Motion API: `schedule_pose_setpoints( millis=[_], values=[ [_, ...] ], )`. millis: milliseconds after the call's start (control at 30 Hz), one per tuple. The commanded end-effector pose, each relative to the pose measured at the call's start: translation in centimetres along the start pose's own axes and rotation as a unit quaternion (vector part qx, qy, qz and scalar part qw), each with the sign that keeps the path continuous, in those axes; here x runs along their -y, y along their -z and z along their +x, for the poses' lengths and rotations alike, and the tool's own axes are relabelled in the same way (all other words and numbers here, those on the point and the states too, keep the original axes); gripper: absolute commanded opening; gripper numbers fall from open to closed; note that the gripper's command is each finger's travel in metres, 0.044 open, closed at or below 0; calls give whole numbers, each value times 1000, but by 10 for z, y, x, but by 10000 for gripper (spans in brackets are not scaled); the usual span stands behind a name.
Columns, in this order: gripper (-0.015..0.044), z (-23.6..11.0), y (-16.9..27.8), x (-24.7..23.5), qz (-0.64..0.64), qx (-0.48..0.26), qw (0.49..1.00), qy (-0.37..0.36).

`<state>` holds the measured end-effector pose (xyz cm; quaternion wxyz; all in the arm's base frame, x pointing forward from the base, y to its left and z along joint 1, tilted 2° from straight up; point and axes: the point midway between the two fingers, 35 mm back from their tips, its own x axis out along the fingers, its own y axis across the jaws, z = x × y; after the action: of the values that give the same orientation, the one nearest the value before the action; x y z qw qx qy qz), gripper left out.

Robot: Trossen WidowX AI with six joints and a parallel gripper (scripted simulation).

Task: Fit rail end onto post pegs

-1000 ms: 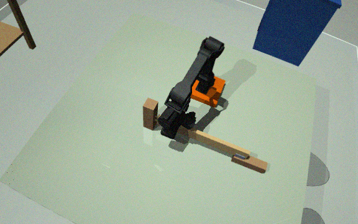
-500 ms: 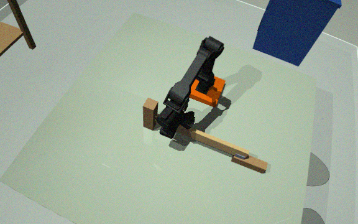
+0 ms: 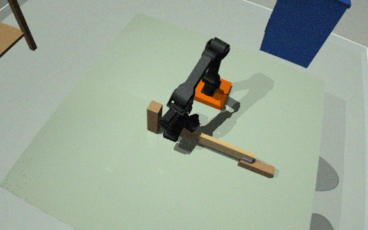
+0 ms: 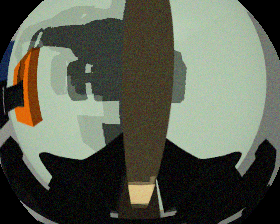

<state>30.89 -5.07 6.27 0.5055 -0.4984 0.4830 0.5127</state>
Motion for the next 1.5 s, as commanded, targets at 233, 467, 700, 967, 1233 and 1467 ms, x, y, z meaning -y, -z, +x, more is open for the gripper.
schedule_pose_setpoints(
  millis=[233,467,700,967,1233,1467],
  values=[
    [0,-2,4,2,-2,-1,1000,4],
    [79,0,4,0,0,0,1000,0],
    [263,0,4,0,0,0,1000,0],
    [440,0,4,0,0,0,1000,0],
    [440,-28,-25,0,-1,1,1000,3],
    [440,-30,-27,0,-2,1,1000,4]
  ],
)
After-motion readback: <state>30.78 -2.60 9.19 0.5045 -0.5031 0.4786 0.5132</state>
